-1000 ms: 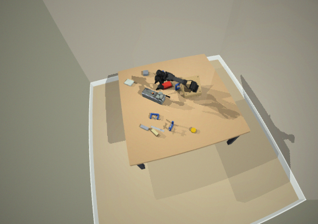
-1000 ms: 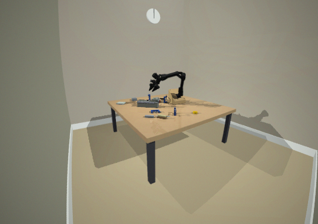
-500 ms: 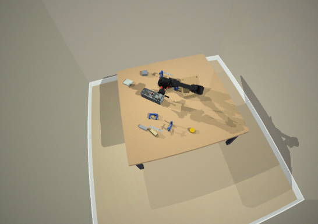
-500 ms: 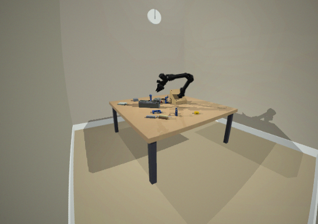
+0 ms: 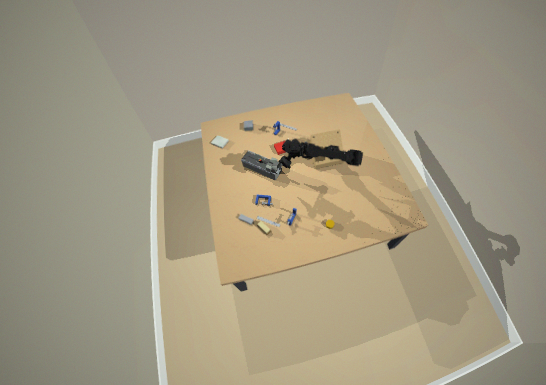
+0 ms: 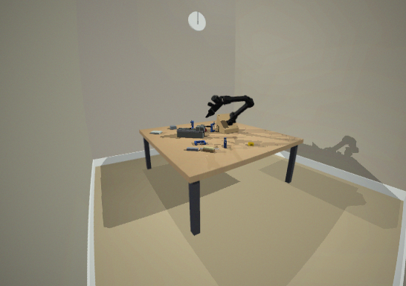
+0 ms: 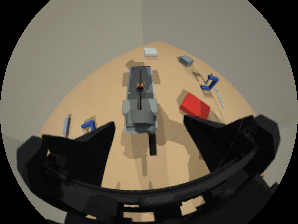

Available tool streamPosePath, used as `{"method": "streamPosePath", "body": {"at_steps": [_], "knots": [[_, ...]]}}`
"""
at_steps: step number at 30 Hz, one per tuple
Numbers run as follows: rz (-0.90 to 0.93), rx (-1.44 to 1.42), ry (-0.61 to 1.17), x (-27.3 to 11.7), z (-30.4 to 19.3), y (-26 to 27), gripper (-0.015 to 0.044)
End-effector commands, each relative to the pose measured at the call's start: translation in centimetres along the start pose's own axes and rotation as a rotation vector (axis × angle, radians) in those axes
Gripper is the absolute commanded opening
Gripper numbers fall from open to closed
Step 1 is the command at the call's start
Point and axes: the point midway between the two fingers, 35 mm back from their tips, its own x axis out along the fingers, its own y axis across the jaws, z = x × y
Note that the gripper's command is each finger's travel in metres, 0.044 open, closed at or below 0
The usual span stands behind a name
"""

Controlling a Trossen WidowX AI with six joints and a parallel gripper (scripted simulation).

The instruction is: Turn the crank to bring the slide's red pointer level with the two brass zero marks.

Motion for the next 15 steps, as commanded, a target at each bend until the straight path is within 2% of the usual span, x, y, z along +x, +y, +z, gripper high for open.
{"method": "streamPosePath", "body": {"at_steps": [1, 6, 15], "knots": [[-0.031, 0.034, -0.010, -0.4, -0.8, -0.6, 0.0440], [-0.031, 0.034, -0.010, -0.1, -1.0, -0.6, 0.0440], [-0.030, 0.034, -0.009, 3.0, -4.0, -0.5, 0.0440]]}}
